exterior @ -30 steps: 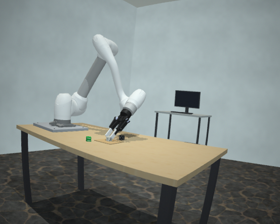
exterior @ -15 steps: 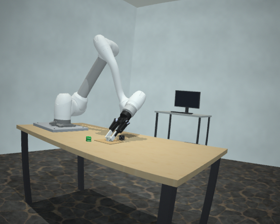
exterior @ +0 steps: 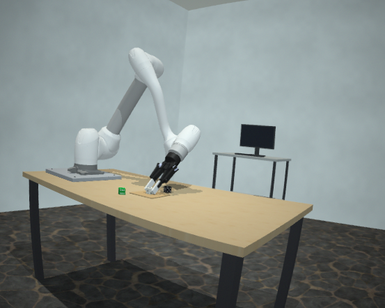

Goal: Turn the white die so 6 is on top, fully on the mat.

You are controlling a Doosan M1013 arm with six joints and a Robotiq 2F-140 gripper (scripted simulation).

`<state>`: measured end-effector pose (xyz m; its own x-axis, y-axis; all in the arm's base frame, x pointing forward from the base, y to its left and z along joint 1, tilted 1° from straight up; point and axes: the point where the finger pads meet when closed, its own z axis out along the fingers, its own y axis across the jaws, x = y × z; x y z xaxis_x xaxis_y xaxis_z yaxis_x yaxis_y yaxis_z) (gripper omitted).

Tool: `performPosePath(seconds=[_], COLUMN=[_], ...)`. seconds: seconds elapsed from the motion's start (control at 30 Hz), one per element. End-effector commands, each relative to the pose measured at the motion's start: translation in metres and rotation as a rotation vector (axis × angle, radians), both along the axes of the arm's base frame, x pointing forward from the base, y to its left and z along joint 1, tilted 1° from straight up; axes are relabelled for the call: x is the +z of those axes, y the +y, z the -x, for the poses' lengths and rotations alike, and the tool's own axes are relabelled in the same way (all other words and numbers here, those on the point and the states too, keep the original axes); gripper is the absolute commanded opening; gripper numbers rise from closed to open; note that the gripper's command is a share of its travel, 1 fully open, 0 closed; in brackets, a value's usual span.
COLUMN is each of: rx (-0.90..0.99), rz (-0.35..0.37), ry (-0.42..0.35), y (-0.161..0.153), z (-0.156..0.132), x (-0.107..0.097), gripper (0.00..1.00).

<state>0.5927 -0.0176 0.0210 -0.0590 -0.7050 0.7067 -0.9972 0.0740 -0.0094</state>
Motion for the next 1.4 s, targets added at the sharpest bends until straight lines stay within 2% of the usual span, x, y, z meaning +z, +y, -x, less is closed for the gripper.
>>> performPosePath(seconds=[0.0,0.9,0.93,1.37], rx=[0.000,0.000,0.000,0.000], rz=[0.000,0.000,0.000,0.000], ry=[0.000,0.000,0.000,0.000], y=[0.0000,0.0000,0.0000,0.0000], z=[0.0000,0.0000,0.0000,0.0000], x=[0.0001,0.0001,0.0001,0.0001], gripper=[0.28,0.28,0.16,0.16])
